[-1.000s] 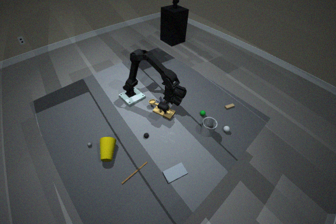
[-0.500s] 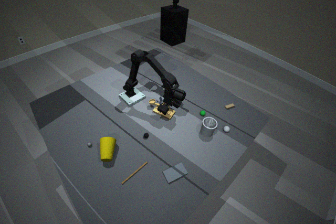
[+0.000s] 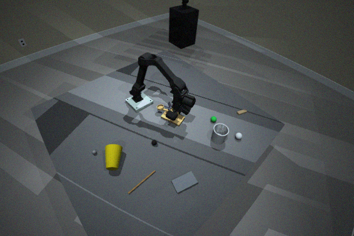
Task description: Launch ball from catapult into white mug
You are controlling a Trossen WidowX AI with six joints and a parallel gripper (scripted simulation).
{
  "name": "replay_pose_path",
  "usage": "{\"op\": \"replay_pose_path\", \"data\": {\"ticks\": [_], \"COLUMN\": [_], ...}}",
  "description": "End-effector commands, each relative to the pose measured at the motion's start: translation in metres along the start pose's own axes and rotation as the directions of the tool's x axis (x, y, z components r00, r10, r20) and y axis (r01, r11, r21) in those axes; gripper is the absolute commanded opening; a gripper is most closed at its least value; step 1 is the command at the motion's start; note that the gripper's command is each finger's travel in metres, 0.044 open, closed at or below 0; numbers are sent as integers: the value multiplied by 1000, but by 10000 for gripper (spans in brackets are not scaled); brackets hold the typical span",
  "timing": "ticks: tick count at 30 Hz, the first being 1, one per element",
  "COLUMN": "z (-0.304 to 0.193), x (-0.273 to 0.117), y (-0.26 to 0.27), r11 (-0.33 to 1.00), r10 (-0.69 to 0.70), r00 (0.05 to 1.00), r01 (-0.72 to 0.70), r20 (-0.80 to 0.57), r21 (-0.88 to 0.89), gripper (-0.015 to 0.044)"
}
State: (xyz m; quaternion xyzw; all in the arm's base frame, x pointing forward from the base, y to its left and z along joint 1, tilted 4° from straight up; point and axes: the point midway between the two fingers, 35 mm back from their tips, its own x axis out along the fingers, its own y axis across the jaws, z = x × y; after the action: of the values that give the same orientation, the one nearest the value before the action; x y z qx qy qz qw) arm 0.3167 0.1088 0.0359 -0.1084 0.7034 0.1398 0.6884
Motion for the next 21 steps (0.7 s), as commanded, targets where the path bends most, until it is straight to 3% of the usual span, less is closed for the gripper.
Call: {"op": "replay_pose_path", "data": {"ticks": [1, 3, 10, 13, 21], "z": [0, 0, 1, 1, 1], "x": [0, 0, -3, -39, -46], "y": [0, 0, 0, 0, 1], "r11": [1000, 1000, 1000, 1000, 1000], "r10": [0, 0, 0, 1, 2], "r00": [1000, 1000, 1000, 1000, 1000], "r01": [0, 0, 0, -1, -2], "r20": [1, 1, 1, 0, -3], "r21": [0, 0, 0, 0, 2], "gripper": [204, 151, 85, 6, 0]}}
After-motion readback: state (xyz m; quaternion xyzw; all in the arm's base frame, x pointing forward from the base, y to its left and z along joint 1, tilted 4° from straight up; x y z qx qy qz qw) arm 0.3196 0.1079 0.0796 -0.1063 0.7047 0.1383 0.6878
